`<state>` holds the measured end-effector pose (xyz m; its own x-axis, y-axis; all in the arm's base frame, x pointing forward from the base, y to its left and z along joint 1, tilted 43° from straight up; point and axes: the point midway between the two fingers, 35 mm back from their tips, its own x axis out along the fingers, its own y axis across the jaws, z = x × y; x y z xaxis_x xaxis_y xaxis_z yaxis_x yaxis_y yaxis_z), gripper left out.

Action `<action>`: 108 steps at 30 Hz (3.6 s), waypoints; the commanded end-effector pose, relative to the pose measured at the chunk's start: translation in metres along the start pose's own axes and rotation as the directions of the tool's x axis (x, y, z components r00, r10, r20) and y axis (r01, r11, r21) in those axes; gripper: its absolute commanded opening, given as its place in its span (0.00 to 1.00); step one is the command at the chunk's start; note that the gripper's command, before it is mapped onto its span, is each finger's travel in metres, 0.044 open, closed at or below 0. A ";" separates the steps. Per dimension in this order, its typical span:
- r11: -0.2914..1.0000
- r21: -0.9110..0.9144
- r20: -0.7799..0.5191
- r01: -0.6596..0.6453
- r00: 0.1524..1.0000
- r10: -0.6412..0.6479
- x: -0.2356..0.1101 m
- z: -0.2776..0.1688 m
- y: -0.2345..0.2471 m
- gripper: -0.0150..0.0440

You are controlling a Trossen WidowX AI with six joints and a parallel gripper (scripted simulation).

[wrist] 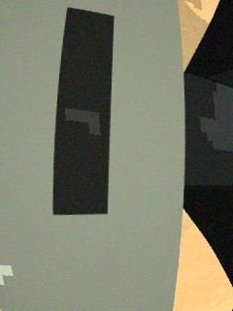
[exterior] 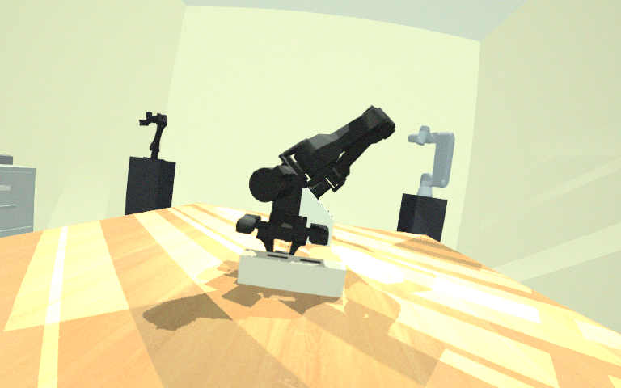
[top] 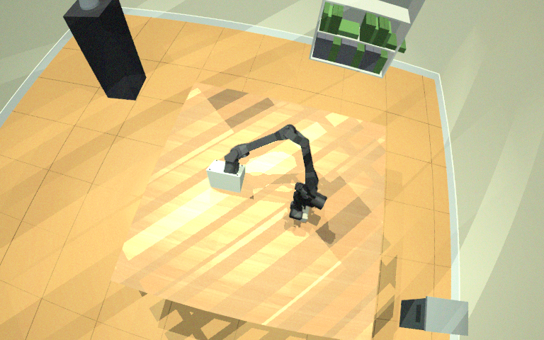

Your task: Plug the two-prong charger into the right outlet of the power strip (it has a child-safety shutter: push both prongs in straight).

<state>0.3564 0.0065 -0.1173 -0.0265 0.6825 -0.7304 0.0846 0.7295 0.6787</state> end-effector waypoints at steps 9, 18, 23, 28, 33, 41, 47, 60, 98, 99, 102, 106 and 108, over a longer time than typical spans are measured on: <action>1.000 -0.002 0.002 0.001 1.000 -0.001 0.000 0.001 0.000 0.70; 1.000 -0.003 0.003 0.001 1.000 -0.001 0.000 0.001 0.000 1.00; 1.000 -0.004 0.005 0.001 1.000 -0.001 0.000 -0.001 0.000 1.00; 1.000 -0.006 0.007 0.001 1.000 -0.001 0.000 -0.002 0.000 1.00; 1.000 -0.008 0.010 0.001 1.000 -0.001 0.000 -0.003 0.000 1.00; 1.000 -0.011 0.013 0.002 1.000 -0.001 0.001 -0.005 0.000 1.00; 1.000 -0.013 0.016 0.002 1.000 -0.002 0.001 -0.007 0.000 1.00; 1.000 -0.018 0.022 0.002 1.000 -0.002 0.001 -0.010 0.000 1.00; 1.000 -0.019 0.024 0.003 1.000 -0.002 0.005 -0.043 -0.002 1.00; 1.000 -0.019 0.024 0.003 1.000 -0.002 0.005 -0.044 -0.002 1.00; 1.000 -0.019 0.024 0.003 1.000 -0.002 0.005 -0.047 -0.003 1.00; 1.000 -0.019 0.024 0.003 1.000 -0.002 0.006 -0.051 -0.003 1.00; 1.000 -0.018 0.024 0.003 1.000 -0.002 0.006 -0.053 -0.003 1.00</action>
<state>0.3067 0.0108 -0.1195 -0.0039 0.6823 -0.7310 0.0721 0.7293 0.6803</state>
